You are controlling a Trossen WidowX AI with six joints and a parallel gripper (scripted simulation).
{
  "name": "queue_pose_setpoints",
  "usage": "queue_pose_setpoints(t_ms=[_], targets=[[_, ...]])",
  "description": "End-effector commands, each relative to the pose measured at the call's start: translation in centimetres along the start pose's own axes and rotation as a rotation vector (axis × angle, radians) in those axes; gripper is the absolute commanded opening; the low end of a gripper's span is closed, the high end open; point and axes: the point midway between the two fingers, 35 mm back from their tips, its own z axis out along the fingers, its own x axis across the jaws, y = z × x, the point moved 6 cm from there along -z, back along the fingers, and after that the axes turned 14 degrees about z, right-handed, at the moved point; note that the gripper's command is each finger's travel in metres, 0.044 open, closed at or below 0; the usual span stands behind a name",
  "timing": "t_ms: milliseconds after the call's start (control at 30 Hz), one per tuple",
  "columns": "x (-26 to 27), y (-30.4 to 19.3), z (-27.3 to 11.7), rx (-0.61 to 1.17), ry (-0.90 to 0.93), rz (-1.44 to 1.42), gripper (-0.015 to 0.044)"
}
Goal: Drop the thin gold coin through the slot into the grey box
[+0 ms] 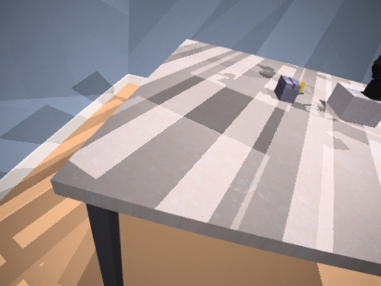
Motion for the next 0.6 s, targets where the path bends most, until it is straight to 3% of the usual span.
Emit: queue_pose_setpoints(t_ms=[0,267,567], targets=[[0.2,0.1,0.0,-0.007,0.007,0.006,0.0374],[7.5,5.3,-2.6,-0.277,0.393,0.256,0.0164],[14.9,9.1,-10.1,-0.410,0.991,0.520,0.0161]])
